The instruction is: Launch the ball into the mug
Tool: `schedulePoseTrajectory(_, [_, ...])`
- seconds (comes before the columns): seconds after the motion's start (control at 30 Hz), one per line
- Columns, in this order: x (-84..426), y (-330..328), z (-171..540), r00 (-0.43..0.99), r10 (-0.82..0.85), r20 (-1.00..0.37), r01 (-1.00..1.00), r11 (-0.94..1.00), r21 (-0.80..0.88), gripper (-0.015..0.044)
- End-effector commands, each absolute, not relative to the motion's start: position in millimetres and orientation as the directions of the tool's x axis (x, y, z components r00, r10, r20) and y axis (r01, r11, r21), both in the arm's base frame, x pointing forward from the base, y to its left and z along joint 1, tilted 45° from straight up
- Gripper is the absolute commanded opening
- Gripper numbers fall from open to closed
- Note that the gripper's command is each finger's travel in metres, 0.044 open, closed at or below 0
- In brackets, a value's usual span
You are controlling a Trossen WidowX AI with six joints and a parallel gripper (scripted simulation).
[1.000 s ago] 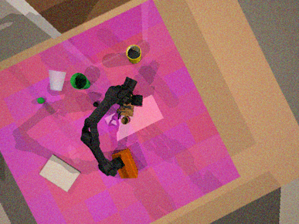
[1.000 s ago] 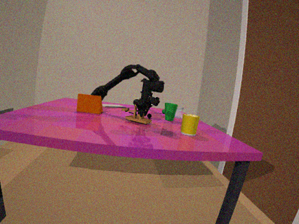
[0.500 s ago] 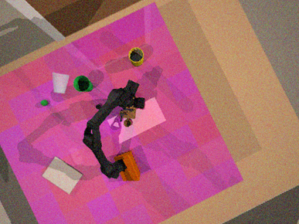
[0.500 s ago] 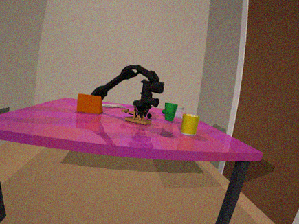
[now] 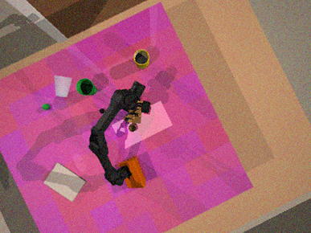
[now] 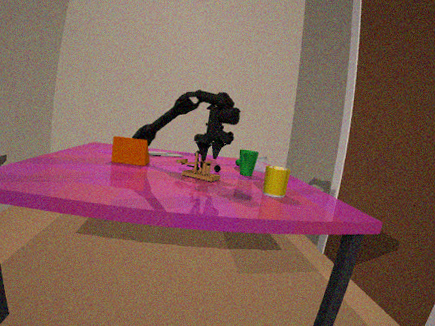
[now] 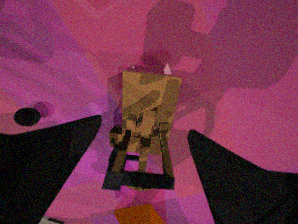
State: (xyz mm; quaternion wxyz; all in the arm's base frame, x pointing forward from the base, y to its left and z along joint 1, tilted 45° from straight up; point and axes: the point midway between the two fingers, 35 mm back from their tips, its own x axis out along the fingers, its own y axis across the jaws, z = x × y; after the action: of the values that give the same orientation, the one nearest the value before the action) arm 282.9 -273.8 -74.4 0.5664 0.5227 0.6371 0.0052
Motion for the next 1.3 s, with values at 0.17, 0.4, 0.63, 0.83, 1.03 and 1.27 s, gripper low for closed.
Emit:
schedulePoseTrajectory(0.17, [273.1, -299.3, -49.9, 0.218, 0.650, -0.728, 0.677, 0.437, 0.592, 0.0440])
schedulePoseTrajectory(0.4, [268.6, -304.7, -41.2, 0.219, 0.655, -0.723, 0.695, 0.416, 0.587, 0.0440])
schedulePoseTrajectory(0.63, [279.5, -277.4, -72.7, 0.205, 0.652, -0.730, 0.624, 0.487, 0.611, 0.0440])
schedulePoseTrajectory(0.83, [280.4, -274.9, -75.6, 0.205, 0.652, -0.730, 0.621, 0.490, 0.612, 0.0440])
schedulePoseTrajectory(1.03, [283.0, -268.9, -82.9, 0.205, 0.652, -0.730, 0.621, 0.490, 0.612, 0.0440])
schedulePoseTrajectory(1.27, [285.6, -261.6, -91.3, 0.205, 0.653, -0.729, 0.621, 0.490, 0.612, 0.0440])
